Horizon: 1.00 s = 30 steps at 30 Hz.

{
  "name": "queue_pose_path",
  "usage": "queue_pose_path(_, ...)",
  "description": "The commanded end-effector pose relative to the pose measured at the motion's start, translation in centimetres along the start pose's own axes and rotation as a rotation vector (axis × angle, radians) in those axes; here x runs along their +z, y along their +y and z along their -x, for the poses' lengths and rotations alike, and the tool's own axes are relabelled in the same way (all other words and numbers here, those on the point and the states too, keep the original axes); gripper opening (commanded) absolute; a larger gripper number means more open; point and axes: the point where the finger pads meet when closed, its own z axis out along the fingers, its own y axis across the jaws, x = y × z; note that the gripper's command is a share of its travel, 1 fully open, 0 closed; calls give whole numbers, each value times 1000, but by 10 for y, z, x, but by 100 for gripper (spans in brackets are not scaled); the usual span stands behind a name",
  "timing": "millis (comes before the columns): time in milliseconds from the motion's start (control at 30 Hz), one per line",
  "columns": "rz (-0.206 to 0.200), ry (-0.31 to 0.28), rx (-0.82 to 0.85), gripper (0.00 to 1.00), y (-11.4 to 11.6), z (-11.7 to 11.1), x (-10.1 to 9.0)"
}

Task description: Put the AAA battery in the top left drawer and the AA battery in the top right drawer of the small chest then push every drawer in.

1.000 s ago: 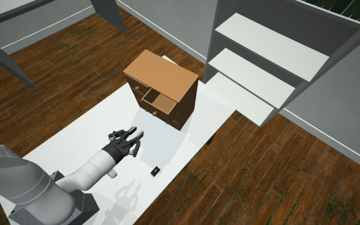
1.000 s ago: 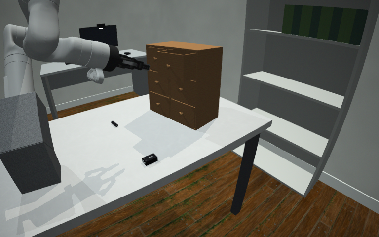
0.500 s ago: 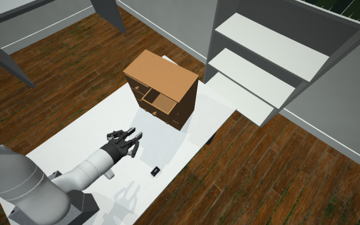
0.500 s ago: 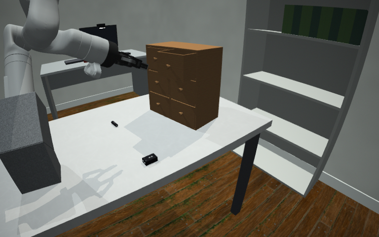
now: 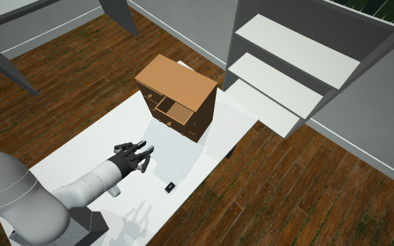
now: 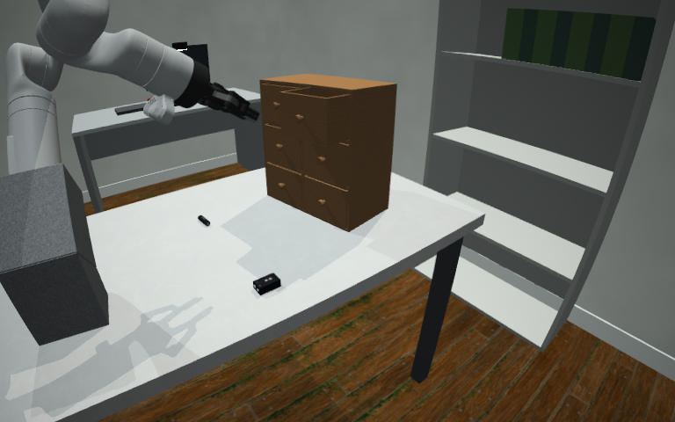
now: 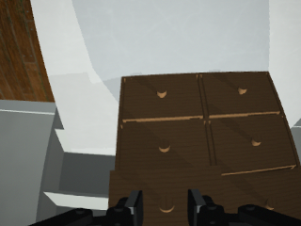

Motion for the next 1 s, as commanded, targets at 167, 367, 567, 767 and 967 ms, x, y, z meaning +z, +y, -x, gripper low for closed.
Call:
queue_pose_path(167,-3,67,-22,33,0,10,-7)
queue_pose_path(367,-3,125,-22,33,0,12,-13)
queue_pose_path(567,-4,199,-22,33,0,14,-20)
queue_pose_path(767,-5,251,-22,33,0,16,-25)
queue_pose_path(967,-5,334,-22,33,0,19,-33)
